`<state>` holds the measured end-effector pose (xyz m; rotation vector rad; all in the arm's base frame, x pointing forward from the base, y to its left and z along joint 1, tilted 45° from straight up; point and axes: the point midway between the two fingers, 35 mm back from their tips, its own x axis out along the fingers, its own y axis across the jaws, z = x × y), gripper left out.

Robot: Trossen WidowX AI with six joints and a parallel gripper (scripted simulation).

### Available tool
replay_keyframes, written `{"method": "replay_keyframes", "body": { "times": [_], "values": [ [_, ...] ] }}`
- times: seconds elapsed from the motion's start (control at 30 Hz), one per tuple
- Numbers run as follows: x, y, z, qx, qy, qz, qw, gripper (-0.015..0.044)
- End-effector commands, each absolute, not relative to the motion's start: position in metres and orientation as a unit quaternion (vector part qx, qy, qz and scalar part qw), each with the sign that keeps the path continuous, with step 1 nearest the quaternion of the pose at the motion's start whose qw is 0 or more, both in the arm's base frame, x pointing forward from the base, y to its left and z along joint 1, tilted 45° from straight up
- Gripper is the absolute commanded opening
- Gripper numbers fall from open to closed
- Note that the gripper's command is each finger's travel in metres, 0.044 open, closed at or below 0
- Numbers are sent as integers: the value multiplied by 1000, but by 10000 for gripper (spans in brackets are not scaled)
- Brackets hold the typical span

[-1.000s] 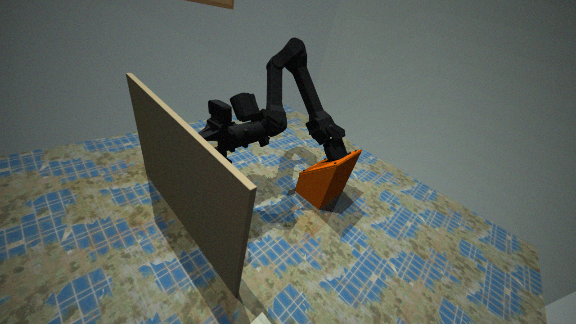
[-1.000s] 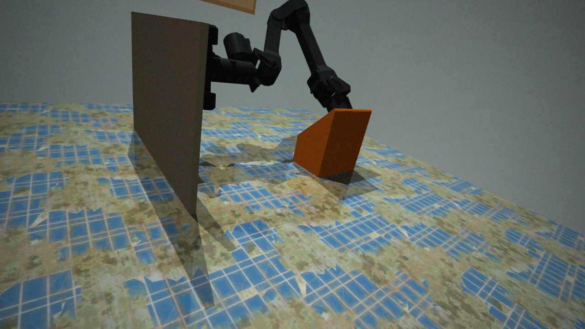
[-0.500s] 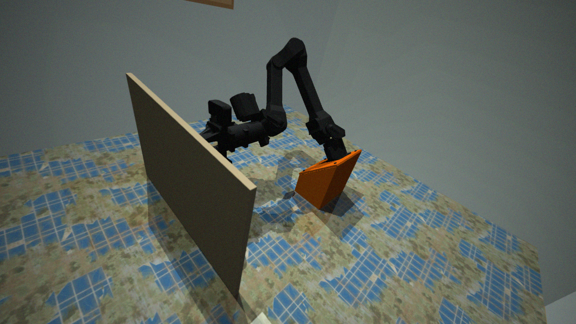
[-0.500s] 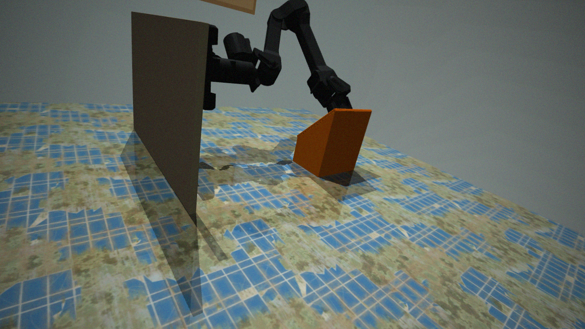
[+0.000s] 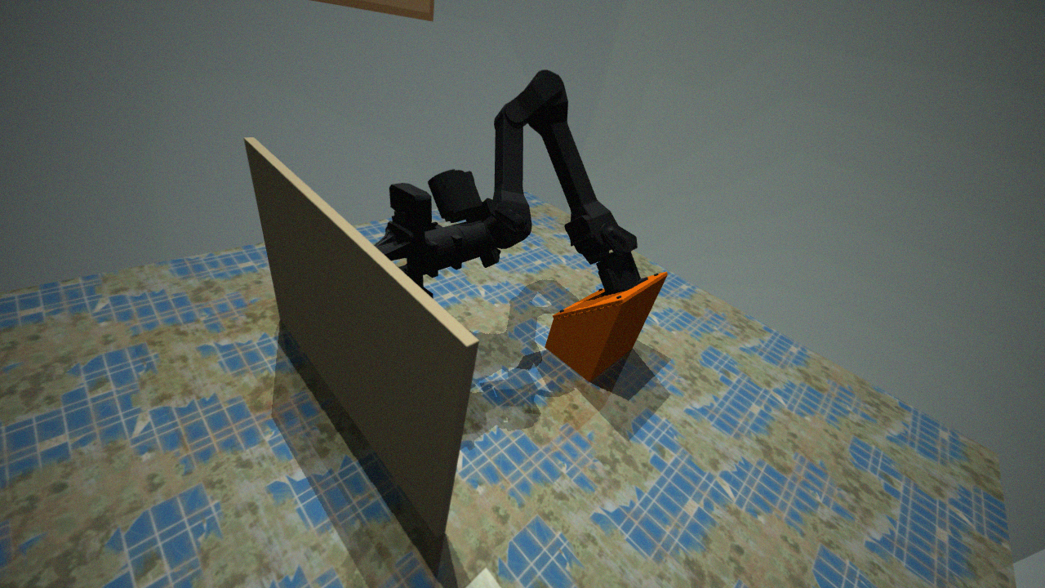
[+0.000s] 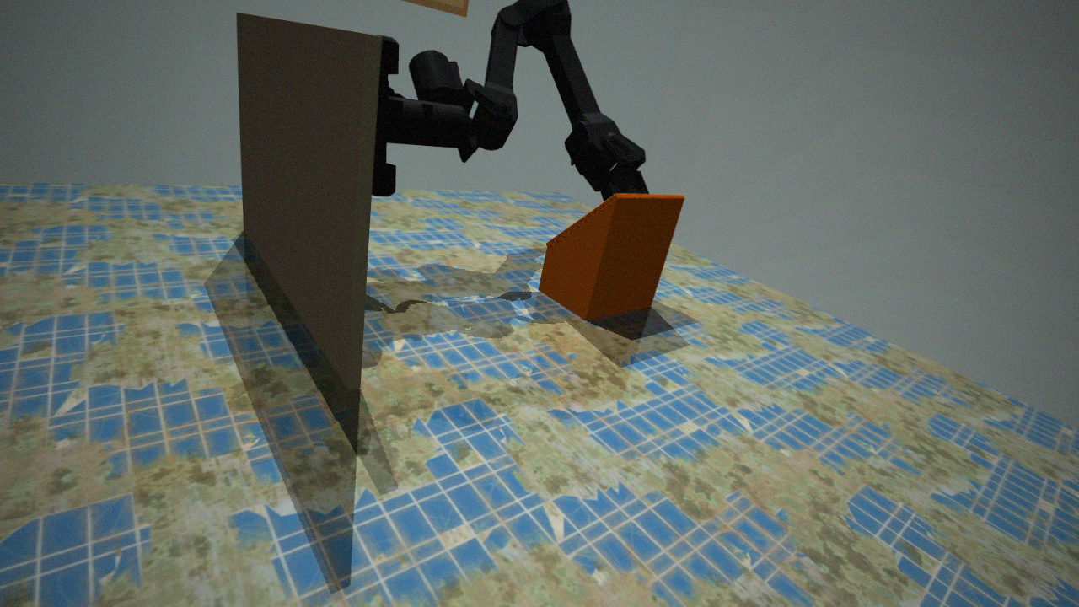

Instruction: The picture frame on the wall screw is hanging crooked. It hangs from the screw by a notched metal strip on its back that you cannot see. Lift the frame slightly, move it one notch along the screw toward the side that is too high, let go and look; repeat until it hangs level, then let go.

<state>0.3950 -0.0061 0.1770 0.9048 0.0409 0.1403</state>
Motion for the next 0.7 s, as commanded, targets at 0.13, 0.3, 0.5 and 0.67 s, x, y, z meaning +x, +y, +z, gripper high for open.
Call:
{"method": "replay_keyframes", "body": {
  "times": [0.13, 0.3, 0.5, 0.67],
  "values": [
    [395, -3, 181, 434, 18, 71, 898, 0],
    [395, -2, 182, 434, 18, 71, 898, 0],
    [394, -1, 184, 434, 18, 71, 898, 0],
    [394, 0, 185, 435, 18, 71, 898, 0]
  ]
}}
